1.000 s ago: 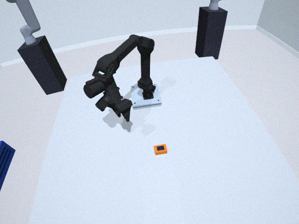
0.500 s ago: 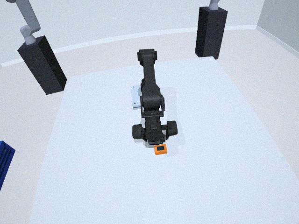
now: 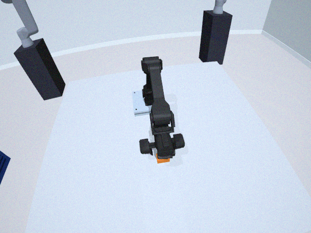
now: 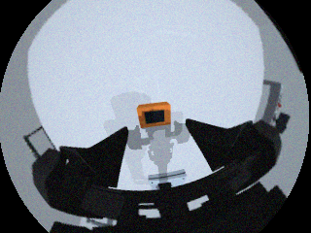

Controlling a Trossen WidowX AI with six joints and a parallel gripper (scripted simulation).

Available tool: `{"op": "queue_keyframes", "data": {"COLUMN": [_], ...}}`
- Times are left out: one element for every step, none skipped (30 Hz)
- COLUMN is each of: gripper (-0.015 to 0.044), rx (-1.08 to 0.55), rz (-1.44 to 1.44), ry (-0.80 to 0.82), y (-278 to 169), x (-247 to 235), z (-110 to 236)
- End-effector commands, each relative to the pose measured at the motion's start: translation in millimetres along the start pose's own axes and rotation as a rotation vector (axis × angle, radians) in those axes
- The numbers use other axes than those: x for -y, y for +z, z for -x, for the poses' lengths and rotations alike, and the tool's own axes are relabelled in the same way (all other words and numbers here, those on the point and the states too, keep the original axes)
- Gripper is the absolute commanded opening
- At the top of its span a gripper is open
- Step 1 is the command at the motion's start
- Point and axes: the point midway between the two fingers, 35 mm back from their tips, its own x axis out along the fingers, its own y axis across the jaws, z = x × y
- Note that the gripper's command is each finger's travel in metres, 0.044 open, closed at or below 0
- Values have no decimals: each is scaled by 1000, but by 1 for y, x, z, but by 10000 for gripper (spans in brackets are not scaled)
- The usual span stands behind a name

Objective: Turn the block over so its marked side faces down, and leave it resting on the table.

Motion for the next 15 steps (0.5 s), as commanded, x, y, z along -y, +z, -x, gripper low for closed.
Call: {"op": "queue_keyframes", "data": {"gripper": [440, 440, 440, 440, 440, 440, 440, 440, 440, 440, 440, 440, 440, 440, 440], "rx": [5, 5, 5, 5, 5, 5, 5, 5, 5, 5, 5, 5, 5, 5, 5], "rz": [5, 5, 5, 5, 5, 5, 5, 5, 5, 5, 5, 5, 5, 5, 5], "ry": [-3, -3, -3, -3, -3, -3, -3, -3, -3, -3, -3, -3, -3, -3, -3], "y": [1, 0, 0, 0, 0, 0, 0, 0, 0, 0, 0, 0, 1, 1, 1], "x": [-1, -2, -2, -2, -2, -2, -2, -2, -2, -2, -2, -2, -2, -2, -2], "z": [-10, -14, -15, -15, -15, -16, -16, -18, -19, -21, -23, -24, -26, -28, -29]}}
